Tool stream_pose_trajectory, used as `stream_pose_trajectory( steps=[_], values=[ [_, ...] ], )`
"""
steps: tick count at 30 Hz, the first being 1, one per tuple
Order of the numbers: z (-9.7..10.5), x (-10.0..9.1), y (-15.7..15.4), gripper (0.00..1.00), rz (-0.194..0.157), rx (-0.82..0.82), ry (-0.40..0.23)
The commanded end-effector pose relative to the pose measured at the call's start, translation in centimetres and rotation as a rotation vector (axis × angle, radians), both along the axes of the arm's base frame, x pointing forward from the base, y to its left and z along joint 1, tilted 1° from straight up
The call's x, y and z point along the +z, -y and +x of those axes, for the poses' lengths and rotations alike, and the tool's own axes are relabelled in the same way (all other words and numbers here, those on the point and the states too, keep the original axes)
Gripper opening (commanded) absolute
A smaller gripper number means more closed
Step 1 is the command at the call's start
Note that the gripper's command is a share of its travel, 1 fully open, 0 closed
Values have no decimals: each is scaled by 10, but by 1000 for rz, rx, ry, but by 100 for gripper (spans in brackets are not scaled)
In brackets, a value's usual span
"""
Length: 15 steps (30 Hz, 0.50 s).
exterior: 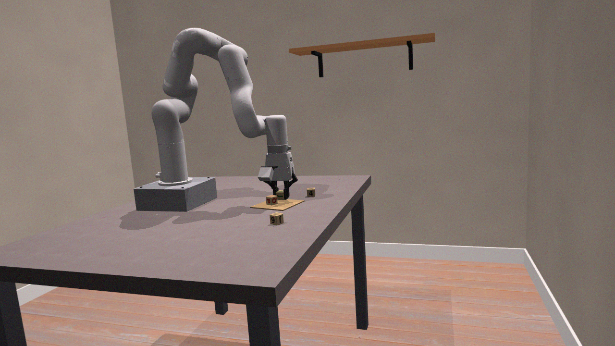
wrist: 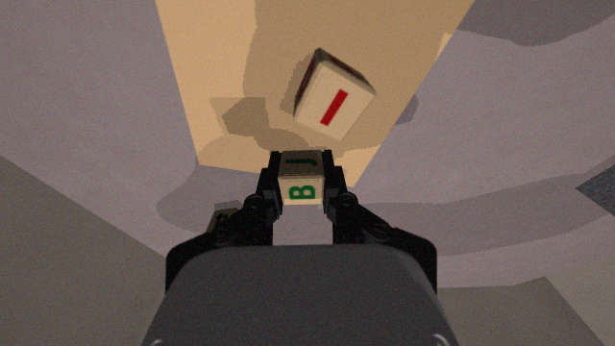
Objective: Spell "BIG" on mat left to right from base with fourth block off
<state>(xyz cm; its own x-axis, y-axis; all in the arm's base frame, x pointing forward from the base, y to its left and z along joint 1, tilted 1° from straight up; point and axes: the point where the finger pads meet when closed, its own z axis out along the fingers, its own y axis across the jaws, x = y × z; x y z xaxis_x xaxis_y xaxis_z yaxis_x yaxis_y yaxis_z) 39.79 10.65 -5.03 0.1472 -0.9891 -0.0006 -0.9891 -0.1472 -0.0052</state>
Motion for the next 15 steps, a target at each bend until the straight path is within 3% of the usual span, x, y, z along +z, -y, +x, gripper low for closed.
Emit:
stream_pose_trajectory(
  steps=[1,15],
  values=[
    [1,1,0,27,1,0,3],
    [1,-2,0,27,1,0,3]
  ],
)
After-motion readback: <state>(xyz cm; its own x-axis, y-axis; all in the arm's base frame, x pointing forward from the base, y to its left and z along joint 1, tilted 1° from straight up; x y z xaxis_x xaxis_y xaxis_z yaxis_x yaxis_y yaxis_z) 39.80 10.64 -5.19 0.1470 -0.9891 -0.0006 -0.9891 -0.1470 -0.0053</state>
